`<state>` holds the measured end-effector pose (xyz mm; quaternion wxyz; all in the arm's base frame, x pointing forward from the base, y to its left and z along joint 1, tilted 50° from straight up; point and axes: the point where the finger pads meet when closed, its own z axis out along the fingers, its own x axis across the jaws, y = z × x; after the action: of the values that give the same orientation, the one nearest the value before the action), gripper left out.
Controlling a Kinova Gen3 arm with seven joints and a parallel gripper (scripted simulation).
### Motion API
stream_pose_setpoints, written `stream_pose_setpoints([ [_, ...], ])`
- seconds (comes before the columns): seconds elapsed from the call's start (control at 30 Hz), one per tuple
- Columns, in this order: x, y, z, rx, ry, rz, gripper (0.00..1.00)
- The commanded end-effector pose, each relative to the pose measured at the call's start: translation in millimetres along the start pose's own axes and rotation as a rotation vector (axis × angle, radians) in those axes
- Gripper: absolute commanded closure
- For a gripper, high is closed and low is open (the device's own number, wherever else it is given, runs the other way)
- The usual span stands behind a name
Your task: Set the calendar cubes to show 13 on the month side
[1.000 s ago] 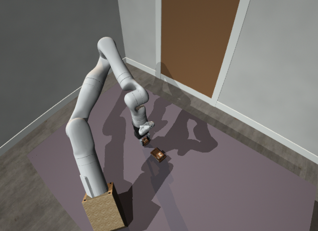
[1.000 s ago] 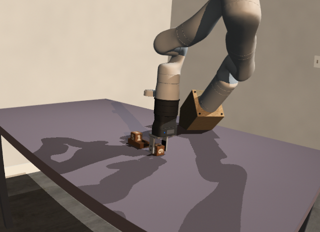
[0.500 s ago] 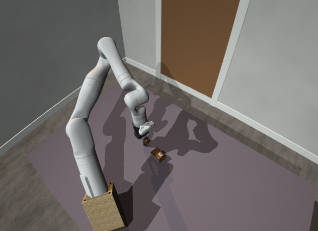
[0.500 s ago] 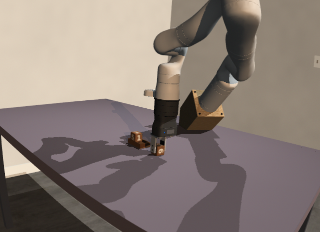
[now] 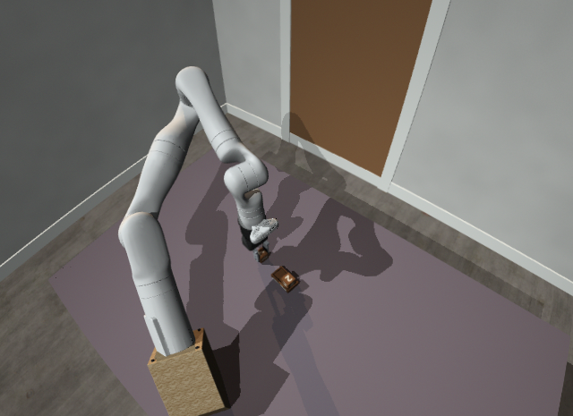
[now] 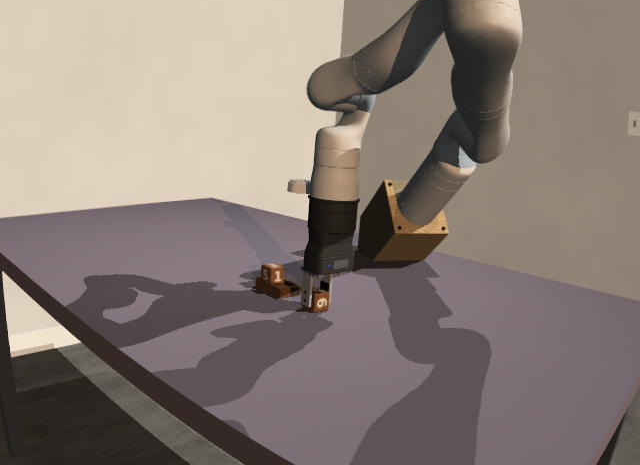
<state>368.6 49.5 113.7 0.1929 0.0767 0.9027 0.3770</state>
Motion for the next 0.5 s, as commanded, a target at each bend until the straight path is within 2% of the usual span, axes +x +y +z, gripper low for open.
stream_pose_setpoints([
  [0.0, -0.4, -0.2, -0.5, 0.0, -0.001, 0.0, 0.4],
  [0.47, -0.4, -0.2, -5.8, 0.0, -0.001, 0.0, 0.4],
])
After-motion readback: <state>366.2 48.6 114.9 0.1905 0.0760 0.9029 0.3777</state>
